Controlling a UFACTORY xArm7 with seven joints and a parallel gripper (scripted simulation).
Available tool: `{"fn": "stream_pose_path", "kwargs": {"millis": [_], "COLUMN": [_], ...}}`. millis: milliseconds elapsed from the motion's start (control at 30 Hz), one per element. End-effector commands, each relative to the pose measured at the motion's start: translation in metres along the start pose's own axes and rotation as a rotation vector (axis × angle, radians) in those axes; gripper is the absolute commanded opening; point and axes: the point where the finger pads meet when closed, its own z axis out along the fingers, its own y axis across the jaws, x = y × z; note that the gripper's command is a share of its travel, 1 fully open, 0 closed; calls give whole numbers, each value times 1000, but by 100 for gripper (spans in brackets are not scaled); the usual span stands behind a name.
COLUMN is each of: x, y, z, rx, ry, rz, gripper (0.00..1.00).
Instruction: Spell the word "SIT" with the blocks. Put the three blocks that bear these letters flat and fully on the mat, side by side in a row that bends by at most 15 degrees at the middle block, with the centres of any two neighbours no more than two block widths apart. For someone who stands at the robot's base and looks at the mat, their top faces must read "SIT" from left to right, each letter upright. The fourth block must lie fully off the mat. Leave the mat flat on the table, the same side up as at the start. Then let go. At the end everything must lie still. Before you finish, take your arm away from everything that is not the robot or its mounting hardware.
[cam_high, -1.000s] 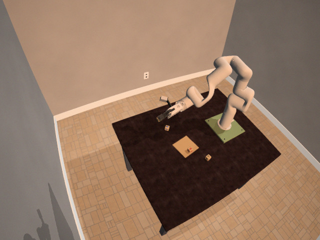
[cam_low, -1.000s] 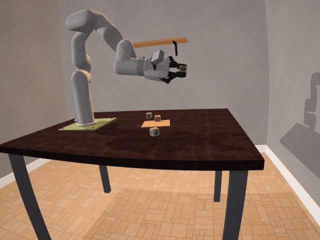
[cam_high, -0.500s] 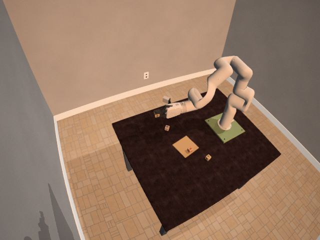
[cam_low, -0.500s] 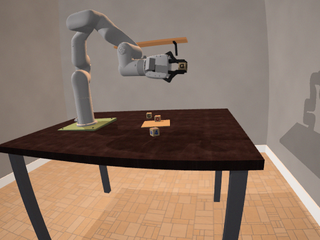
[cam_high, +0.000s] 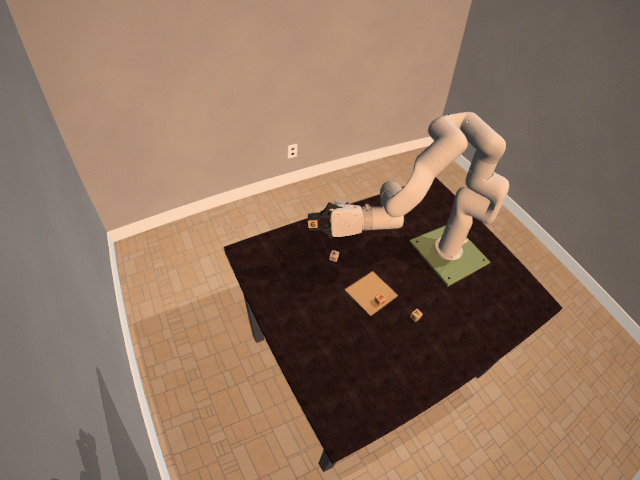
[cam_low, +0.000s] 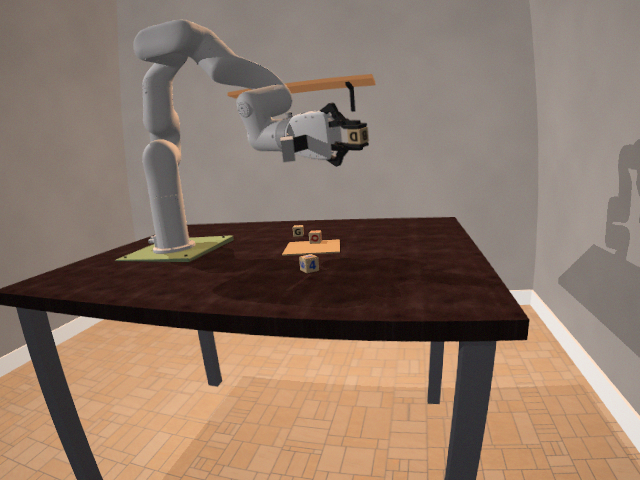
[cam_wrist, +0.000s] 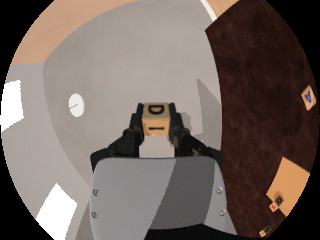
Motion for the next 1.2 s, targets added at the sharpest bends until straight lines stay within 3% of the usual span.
{"fn": "stream_pose_path", "kwargs": {"millis": [0, 533, 600, 633, 1100, 1167], "x": [6, 36, 36, 39, 48, 48], "y": [-1, 24, 24, 29, 66, 66], "z": [-1, -20, -20, -25, -57, -57], "rx": [-2, -41, -41, -48, -92, -92], "ry": [72, 395, 395, 444, 728, 728], "rz": [79, 481, 481, 540, 871, 871], "gripper": [27, 27, 27, 27, 27, 27]}}
